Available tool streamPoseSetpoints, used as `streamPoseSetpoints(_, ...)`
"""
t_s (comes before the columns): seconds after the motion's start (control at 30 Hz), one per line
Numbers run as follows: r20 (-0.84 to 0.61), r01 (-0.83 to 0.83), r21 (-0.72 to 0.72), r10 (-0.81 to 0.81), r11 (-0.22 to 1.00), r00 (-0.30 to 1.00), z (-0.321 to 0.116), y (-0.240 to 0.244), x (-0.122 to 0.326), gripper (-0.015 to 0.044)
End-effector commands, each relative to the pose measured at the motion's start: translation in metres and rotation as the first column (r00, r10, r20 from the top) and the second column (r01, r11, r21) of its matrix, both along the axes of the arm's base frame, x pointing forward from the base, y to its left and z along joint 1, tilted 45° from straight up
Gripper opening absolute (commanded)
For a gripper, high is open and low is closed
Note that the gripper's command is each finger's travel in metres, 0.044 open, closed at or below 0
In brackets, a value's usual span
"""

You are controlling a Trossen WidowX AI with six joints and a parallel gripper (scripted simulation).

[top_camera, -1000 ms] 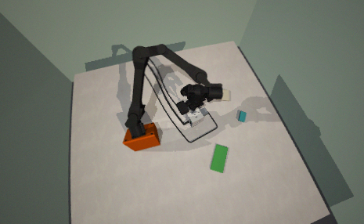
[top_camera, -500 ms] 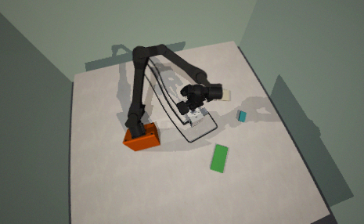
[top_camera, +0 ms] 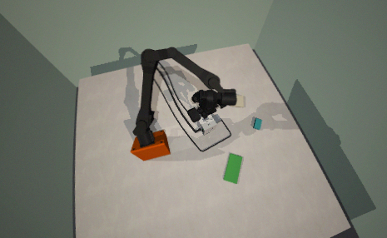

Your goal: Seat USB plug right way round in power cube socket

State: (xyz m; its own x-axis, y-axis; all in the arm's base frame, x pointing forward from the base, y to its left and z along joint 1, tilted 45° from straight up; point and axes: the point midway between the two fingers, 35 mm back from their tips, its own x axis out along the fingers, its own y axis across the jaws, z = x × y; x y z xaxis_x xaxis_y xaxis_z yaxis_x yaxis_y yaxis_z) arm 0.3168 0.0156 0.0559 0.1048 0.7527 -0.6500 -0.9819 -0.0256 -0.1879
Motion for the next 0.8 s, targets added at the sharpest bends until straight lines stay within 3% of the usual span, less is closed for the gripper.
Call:
streamPoseSetpoints(0.0,-0.002,0.004,0.005,-0.004,1.000,1.000,-0.0003,0.0008,0.0003,0.0000)
streamPoseSetpoints(0.77,-0.002,0.004,0.005,-0.004,1.000,1.000,-0.0022,0.0027,0.0007,0.0000)
